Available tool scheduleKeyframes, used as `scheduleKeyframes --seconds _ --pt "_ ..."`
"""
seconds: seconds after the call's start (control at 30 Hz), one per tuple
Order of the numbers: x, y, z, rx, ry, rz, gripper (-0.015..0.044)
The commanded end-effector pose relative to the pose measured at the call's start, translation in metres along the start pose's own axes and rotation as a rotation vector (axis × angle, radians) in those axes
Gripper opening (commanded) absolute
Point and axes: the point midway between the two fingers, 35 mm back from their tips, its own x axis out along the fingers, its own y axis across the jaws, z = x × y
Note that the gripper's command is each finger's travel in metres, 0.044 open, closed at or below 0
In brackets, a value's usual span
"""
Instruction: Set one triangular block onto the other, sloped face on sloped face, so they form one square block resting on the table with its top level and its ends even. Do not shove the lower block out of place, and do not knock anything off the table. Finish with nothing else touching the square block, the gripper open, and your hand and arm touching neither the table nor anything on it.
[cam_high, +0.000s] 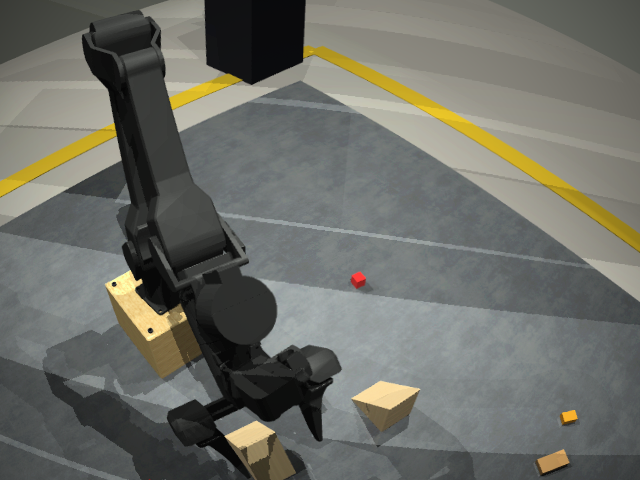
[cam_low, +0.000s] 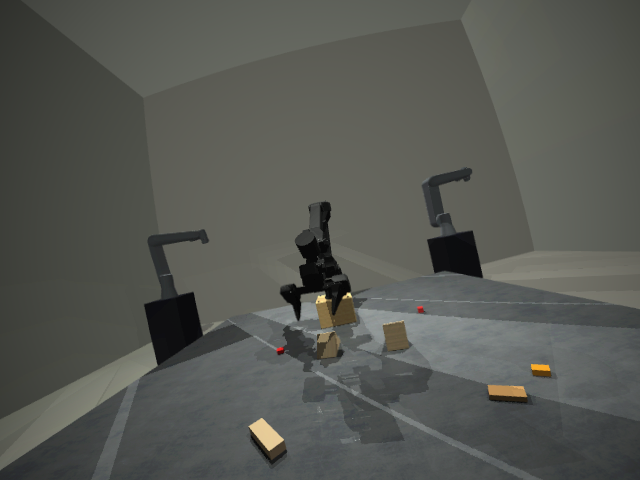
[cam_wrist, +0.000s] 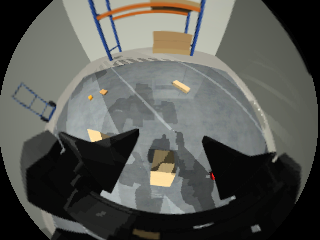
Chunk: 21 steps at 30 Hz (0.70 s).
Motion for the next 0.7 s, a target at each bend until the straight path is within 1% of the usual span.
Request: scheduleKeyframes --seconds 0.0,0.13,0.2,0.67 --pt "-0.025 0.001 0.017 -0.007 -0.015 0.005 0.0440" --pt "-0.023 0.001 0.016 -0.006 -0.016 0.004 0.0440" --pt "-0.021 0.000 0.014 0.062 -0.018 0.002 0.0440" --pt "-0.047 0.000 -0.031 1.420 0.057 -0.047 0.0440"
